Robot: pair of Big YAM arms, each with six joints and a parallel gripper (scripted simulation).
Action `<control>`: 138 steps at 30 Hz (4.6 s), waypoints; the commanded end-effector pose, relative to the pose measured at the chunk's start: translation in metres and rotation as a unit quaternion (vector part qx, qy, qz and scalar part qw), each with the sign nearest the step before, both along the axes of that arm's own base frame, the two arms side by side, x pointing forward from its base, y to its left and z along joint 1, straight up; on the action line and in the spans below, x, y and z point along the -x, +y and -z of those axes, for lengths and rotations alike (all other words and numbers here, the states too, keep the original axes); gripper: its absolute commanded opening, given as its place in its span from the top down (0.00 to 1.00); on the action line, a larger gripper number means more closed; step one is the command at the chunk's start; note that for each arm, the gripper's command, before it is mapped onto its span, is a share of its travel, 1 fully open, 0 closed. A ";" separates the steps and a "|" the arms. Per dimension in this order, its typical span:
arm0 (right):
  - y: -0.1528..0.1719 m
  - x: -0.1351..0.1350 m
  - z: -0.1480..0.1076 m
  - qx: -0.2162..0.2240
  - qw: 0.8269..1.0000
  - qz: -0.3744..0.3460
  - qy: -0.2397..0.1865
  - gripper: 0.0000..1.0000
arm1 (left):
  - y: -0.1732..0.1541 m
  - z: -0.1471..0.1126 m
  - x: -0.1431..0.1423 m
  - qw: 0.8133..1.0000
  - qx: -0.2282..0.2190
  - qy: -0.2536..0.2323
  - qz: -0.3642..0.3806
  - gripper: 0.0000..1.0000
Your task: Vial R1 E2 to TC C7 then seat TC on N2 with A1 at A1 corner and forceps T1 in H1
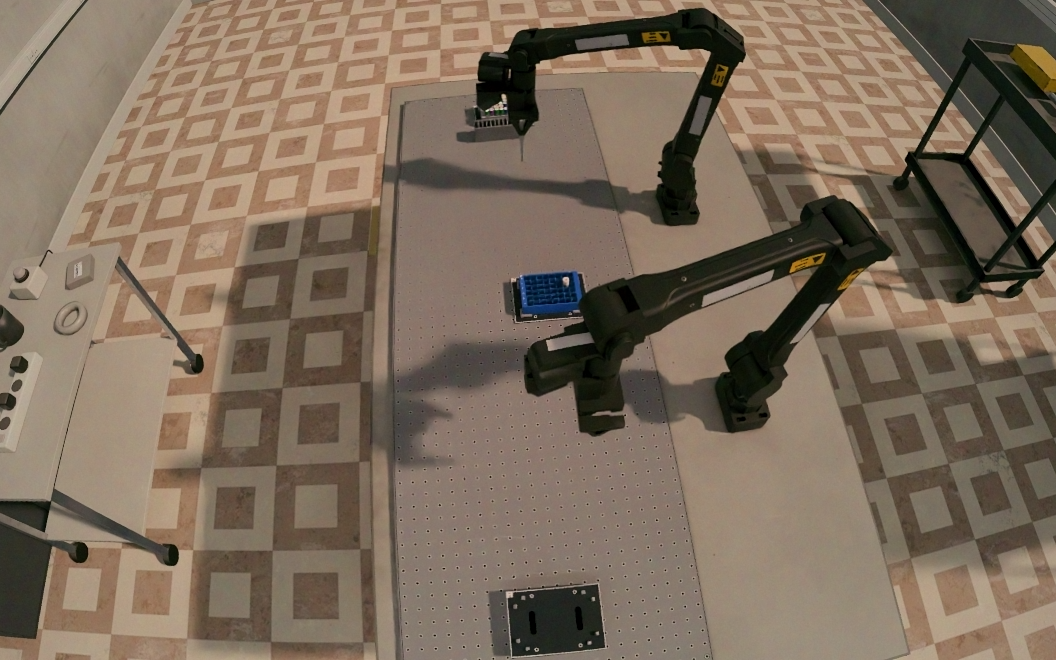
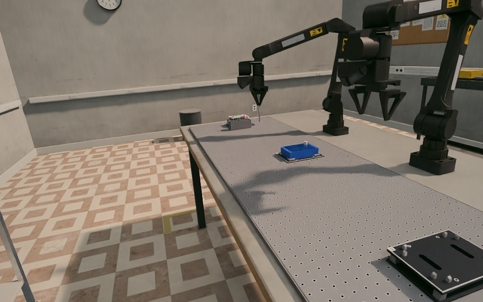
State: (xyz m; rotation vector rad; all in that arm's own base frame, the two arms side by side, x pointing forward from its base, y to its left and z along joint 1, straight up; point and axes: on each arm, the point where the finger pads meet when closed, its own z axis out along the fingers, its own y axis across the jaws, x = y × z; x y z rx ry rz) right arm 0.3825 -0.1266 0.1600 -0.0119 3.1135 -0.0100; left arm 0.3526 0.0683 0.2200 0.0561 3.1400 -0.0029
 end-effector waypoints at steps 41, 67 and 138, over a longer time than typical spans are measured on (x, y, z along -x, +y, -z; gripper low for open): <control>-0.071 -0.023 -0.020 0.007 1.000 -0.006 -0.018 0.93 | 0.003 -0.014 -0.008 1.000 -0.004 -0.017 -0.003 0.00; -0.112 -0.027 -0.018 0.007 1.000 -0.005 -0.015 0.93 | 0.003 -0.014 -0.008 1.000 -0.004 -0.017 -0.003 0.00; -0.192 -0.034 -0.020 0.010 1.000 -0.013 -0.014 0.93 | 0.003 -0.014 -0.008 1.000 -0.004 -0.017 -0.003 0.00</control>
